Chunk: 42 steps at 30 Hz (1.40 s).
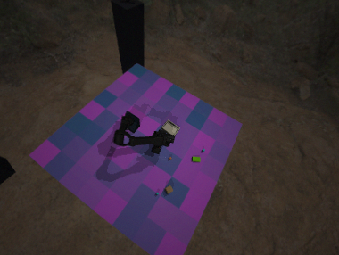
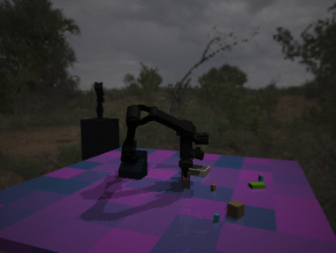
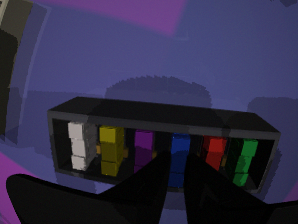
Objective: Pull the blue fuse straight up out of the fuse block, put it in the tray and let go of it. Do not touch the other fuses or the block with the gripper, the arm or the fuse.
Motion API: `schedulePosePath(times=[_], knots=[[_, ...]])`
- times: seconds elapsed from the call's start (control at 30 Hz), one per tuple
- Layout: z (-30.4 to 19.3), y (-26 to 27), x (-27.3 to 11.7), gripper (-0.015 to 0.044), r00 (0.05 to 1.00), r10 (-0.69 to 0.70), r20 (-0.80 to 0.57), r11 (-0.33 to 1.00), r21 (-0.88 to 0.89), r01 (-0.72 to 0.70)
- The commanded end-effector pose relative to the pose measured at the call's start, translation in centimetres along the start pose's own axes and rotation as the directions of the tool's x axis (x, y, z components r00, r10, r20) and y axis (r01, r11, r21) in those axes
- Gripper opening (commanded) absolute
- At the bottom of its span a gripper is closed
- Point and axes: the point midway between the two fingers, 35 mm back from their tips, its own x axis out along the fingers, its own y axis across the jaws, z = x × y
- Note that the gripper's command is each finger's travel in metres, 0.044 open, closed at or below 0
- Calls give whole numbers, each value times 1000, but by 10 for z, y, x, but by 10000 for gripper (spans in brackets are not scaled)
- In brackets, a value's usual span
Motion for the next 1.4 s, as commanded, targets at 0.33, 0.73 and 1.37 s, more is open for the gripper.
schedulePosePath(times=[0.33,0.73,1.37], knots=[[1,0,-8,0,1000,2,2,1000,3,-2],[1,0,-14,0,1000,2,2,1000,3,-2],[1,0,-23,0,1000,1,2,1000,1,-1]])
